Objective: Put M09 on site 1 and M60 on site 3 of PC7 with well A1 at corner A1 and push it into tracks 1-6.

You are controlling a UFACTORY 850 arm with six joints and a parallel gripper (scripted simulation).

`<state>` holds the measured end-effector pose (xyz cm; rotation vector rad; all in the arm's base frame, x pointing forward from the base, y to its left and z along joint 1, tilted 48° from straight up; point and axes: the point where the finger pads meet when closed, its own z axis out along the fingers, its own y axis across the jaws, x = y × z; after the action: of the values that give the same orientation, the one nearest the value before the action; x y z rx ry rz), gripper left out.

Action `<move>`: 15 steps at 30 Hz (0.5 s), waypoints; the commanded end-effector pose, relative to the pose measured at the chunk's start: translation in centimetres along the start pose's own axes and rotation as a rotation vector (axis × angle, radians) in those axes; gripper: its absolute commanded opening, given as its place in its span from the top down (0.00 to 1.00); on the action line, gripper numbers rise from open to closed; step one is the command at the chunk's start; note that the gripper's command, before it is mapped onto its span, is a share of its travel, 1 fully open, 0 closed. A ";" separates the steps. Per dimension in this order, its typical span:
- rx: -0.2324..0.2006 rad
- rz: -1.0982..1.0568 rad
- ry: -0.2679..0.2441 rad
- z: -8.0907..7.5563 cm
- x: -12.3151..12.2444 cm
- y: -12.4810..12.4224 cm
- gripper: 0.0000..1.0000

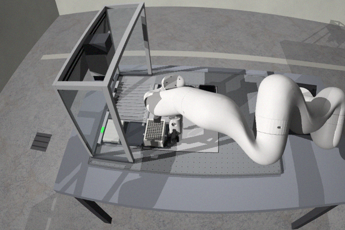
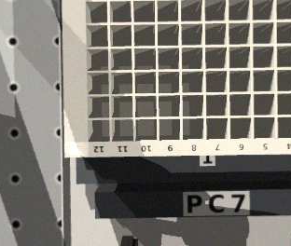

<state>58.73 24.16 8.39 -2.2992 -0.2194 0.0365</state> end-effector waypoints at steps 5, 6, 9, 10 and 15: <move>0.000 -0.001 0.002 -1.3 0.1 0.0 0.18; 0.000 -0.001 0.002 -1.4 0.1 0.0 0.18; 0.000 -0.001 0.002 -1.9 0.1 0.0 0.18; 0.000 -0.001 0.002 -2.1 0.1 0.0 0.18; 0.000 -0.001 0.002 -2.9 0.1 0.0 0.18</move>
<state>58.94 22.57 9.85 -2.2992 -0.2194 0.0365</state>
